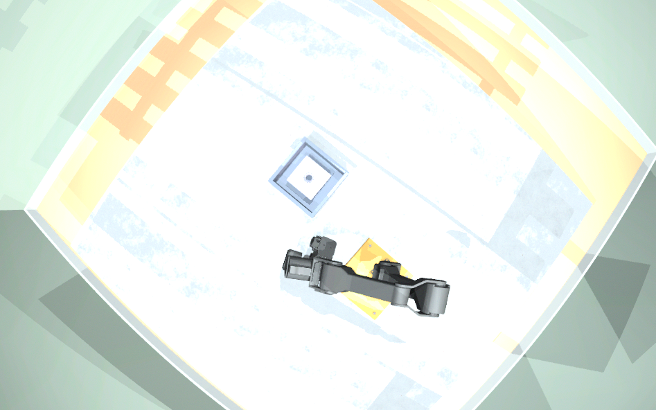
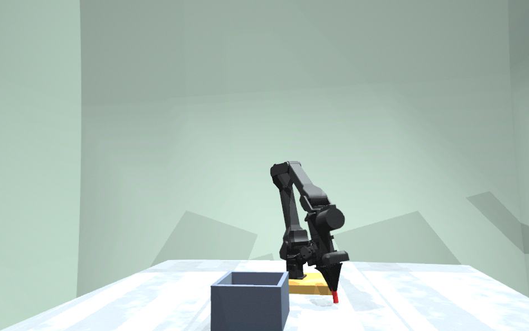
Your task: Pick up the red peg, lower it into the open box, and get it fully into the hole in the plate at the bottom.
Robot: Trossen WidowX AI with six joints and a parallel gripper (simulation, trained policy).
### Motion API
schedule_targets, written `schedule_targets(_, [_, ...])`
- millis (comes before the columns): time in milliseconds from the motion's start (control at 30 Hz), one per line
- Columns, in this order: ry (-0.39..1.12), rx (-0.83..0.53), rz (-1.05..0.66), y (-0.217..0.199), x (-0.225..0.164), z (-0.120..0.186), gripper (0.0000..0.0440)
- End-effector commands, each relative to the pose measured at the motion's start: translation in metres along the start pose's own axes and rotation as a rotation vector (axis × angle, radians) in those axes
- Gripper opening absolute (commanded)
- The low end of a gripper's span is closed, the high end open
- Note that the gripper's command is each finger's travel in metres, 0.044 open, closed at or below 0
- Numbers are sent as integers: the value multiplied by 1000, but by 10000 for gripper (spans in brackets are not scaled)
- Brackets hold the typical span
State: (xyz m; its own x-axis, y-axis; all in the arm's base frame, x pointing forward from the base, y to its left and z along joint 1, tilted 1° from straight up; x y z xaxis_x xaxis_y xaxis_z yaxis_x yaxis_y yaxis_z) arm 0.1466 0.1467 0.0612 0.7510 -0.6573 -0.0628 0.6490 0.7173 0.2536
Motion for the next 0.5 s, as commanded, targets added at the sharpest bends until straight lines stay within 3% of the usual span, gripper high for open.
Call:
schedule_targets(0, [-27,23,33,9,5,11,0])
schedule_targets(467, [-175,87,157,38,34,69,10])
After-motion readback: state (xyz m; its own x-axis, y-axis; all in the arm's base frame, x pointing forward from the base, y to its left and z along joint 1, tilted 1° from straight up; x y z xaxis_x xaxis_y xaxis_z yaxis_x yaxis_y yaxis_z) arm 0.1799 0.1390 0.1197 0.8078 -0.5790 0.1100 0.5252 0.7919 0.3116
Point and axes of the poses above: the point midway between the two fingers, 35 mm back from their tips, its own z axis back along the fingers, its own y axis across the jaws, x = y × z, the point moved 2 cm from there along z, back along the fingers, and after that the axes turned 15 degrees about z, right-handed, at the moved point
